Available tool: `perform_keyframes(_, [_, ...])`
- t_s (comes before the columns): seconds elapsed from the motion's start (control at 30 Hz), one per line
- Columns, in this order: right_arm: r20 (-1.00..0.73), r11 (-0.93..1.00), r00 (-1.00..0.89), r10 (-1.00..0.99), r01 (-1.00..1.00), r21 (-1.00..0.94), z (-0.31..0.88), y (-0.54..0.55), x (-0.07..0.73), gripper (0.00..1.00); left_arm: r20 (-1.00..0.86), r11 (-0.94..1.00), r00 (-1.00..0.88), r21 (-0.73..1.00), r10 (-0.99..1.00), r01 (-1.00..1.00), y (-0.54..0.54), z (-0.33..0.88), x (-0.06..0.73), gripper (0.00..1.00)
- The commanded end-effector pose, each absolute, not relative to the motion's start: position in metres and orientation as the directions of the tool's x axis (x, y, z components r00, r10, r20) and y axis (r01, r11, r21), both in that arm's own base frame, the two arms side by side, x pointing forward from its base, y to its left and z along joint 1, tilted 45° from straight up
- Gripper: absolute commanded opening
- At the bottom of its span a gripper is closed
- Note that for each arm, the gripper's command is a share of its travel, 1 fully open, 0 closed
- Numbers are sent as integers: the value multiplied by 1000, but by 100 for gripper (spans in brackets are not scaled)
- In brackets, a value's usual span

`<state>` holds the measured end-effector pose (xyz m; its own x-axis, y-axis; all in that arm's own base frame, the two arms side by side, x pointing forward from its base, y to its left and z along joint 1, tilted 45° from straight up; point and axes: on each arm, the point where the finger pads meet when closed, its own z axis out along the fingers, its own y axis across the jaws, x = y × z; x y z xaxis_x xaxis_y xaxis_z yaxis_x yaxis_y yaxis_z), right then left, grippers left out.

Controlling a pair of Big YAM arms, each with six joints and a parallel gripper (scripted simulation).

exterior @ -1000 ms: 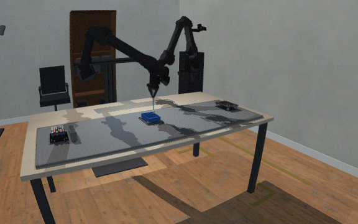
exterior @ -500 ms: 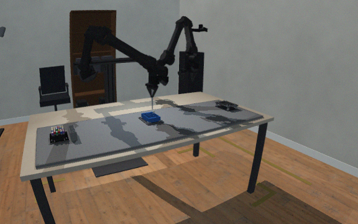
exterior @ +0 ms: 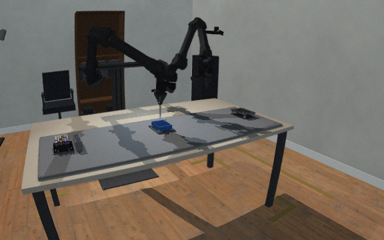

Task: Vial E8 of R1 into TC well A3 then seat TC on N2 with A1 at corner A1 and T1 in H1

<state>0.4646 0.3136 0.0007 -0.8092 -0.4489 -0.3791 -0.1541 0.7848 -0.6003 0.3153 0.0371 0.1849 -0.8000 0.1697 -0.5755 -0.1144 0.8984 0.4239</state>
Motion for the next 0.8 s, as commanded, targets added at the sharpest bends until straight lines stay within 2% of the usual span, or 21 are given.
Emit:
perform_keyframes(0.0, [-474, 844, -810, -347, -49, -534, 16, 316, 473, 7, -584, 898, -791, 425, 179, -111, 36, 194, 319, 100])
perform_keyframes(0.33, [-596, 906, -796, -106, 170, -388, 25, 299, 475, 7, -584, 898, -791, 425, 179, -111, 36, 194, 319, 100])
perform_keyframes(0.77, [-585, 906, -802, -119, 154, -395, 32, 282, 473, 7, -584, 898, -791, 425, 179, -111, 36, 194, 319, 100])
